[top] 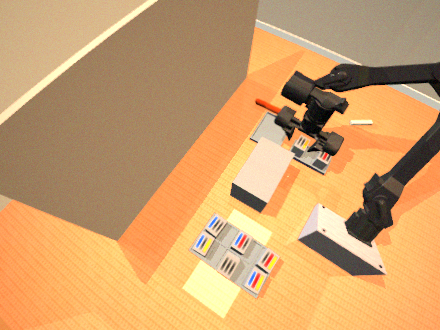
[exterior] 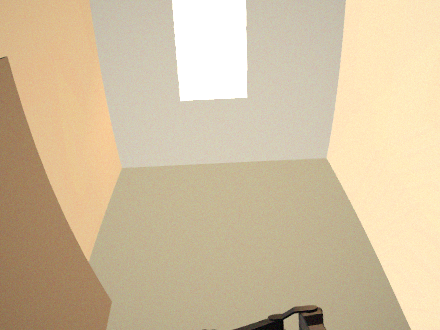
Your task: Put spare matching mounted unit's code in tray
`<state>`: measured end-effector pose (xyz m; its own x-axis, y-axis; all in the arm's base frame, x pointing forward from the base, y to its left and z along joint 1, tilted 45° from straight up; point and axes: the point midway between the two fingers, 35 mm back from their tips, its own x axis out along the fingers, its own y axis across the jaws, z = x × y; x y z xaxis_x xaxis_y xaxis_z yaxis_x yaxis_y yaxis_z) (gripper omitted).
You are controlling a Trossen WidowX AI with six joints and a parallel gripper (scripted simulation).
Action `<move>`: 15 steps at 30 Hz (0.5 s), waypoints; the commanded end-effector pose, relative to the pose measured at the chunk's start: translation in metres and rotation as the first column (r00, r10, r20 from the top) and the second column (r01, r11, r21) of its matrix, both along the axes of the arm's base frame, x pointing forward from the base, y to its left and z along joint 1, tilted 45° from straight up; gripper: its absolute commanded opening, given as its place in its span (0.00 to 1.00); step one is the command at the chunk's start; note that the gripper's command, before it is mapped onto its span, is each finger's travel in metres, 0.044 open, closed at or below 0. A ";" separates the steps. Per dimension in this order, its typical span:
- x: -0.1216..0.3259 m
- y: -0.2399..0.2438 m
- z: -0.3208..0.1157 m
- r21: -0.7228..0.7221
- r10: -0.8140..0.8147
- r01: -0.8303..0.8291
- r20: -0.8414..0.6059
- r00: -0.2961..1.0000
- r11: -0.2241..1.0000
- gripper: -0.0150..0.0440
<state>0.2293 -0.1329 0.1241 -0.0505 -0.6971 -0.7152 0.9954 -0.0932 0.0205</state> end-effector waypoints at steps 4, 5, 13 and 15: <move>-0.004 -0.008 -0.009 -0.008 0.002 -0.003 -0.010 1.000 1.000 0.76; -0.005 -0.010 -0.010 -0.008 0.002 -0.002 -0.010 1.000 1.000 0.76; -0.005 -0.011 -0.011 -0.009 0.002 -0.002 -0.010 1.000 1.000 0.76; -0.005 -0.011 -0.011 -0.009 0.002 -0.002 -0.010 1.000 1.000 0.76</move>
